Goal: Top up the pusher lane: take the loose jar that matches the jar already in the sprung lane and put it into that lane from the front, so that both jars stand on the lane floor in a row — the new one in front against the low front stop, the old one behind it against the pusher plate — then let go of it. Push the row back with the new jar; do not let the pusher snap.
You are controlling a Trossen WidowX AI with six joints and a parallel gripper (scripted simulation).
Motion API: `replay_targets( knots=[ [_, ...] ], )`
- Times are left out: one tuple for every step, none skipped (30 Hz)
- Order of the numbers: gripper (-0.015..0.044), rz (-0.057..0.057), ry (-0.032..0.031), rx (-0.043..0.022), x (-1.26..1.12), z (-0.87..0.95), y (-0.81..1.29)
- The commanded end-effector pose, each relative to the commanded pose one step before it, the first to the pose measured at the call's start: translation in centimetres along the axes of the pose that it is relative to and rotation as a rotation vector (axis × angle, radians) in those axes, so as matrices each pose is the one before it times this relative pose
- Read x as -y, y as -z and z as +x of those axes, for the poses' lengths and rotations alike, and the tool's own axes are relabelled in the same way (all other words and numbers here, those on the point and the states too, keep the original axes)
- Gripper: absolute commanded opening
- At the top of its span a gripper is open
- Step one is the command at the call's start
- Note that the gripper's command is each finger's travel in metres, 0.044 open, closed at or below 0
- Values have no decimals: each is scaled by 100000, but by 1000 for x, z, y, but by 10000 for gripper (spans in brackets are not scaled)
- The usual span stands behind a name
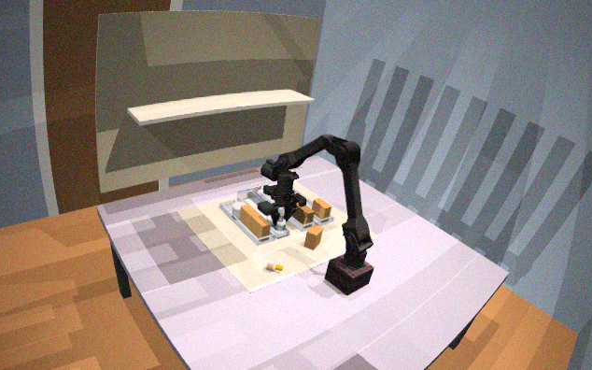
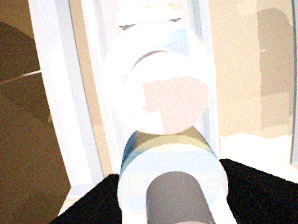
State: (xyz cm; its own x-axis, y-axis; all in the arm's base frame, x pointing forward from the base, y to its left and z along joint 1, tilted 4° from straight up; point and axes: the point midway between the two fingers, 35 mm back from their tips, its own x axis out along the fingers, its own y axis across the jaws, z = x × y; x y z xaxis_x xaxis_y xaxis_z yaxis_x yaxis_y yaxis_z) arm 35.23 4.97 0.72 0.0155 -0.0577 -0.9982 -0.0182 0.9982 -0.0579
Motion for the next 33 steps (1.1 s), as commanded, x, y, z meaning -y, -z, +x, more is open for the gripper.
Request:
replay_targets(
  knots=[
    [0,-435,173,1774,4,260,-514],
    [0,0,0,-1,0,31,7],
    [0,0,0,-1,0,31,7],
    [0,0,0,-1,0,31,7],
    [0,0,0,-1,0,31,7],
    [0,0,0,-1,0,31,7],
    [0,0,0,-1,0,31,7],
    [0,0,0,-1,0,31,7],
    [0,0,0,-1,0,31,7],
    [0,0,0,-1,0,31,7],
    [0,0,0,-1,0,31,7],
    [0,0,0,-1,0,31,7],
    [0,0,0,-1,0,31,7],
    [0,0,0,-1,0,31,7],
    [0,0,0,-1,0,31,7],
    [0,0,0,-1,0,31,7],
    [0,0,0,-1,0,31,7],
    [0,0,0,-1,0,31,7],
    [0,0,0,-1,0,31,7],
    [0,0,0,-1,0,31,7],
    [0,0,0,-1,0,31,7],
    [0,0,0,-1,0,31,7],
    [0,0,0,-1,0,31,7],
    [0,0,0,-1,0,31,7],
    [0,0,0,-1,0,31,7],
    [0,0,0,-1,0,25,6],
    [0,0,0,0,0,15,4],
    [0,0,0,0,0,5,1],
    [0,0,0,0,0,0,0],
    [0,0,0,0,0,0,0],
    [0,0,0,0,0,0,0],
    [0,0,0,0,0,0,0],
    [0,0,0,0,0,0,0]
  ],
)
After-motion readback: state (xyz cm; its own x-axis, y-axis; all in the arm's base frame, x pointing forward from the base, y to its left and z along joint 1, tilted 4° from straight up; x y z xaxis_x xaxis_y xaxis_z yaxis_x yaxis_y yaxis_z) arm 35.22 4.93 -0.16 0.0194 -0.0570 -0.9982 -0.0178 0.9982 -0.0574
